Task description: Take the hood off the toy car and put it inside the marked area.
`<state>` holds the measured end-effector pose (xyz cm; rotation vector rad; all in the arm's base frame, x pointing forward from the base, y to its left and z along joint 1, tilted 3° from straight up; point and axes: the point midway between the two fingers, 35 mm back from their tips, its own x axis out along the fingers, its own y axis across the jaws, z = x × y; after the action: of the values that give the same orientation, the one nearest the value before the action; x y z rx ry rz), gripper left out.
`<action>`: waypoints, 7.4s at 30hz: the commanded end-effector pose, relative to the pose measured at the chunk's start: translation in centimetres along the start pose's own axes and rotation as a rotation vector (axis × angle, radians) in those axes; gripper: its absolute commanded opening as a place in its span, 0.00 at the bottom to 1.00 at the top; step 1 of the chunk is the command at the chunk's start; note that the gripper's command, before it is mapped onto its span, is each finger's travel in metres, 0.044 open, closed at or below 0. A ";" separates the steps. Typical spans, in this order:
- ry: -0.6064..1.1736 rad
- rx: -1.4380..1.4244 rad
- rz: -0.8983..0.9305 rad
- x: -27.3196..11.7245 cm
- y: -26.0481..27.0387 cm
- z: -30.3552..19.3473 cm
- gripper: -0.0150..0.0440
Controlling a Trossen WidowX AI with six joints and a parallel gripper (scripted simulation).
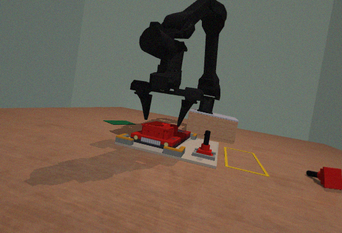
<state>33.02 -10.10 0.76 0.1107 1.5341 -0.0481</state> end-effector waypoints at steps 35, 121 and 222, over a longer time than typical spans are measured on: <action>0.006 0.004 0.004 2.0 0.1 -0.1 1.00; 0.001 0.003 0.003 -4.5 0.2 0.1 0.25; 0.002 0.001 0.019 -1.0 21.5 -3.8 0.25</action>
<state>31.54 11.68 3.24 0.1278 1.5250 -0.0248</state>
